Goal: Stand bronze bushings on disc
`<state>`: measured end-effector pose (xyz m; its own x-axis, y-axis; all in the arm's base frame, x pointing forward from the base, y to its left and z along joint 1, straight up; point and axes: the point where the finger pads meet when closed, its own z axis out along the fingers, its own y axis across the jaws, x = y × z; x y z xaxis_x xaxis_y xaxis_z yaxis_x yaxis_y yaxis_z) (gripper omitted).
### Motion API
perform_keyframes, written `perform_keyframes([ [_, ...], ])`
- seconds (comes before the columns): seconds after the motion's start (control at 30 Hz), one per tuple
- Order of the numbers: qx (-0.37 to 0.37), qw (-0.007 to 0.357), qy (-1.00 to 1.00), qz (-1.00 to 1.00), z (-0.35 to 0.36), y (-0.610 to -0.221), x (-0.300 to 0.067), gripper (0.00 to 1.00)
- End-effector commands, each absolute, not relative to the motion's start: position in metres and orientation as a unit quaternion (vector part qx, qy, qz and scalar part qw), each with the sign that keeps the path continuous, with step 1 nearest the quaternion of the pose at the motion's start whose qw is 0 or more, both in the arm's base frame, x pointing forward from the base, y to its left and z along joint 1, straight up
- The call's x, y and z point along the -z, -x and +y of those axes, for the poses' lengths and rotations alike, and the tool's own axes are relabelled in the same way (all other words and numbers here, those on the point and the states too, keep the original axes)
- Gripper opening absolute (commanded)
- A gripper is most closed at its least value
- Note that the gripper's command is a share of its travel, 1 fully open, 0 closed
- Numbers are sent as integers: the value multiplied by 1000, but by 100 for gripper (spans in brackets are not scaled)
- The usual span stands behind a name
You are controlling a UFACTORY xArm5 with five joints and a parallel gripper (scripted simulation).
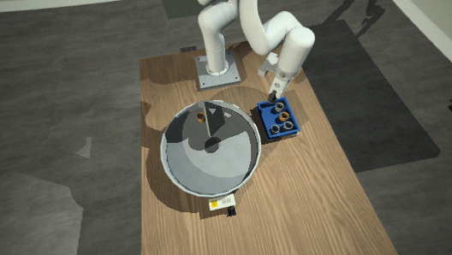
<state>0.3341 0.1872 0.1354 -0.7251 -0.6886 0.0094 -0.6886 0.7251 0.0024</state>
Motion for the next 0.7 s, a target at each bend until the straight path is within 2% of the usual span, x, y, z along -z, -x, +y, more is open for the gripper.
perform_keyframes([
  [0.0, 0, 3, -371, -929, 182, -336, -137, 0],
  [0.3, 0, 3, -371, -929, 149, -340, -137, 0],
  [0.67, 1, 2, -371, -929, 50, -353, -137, 0],
])
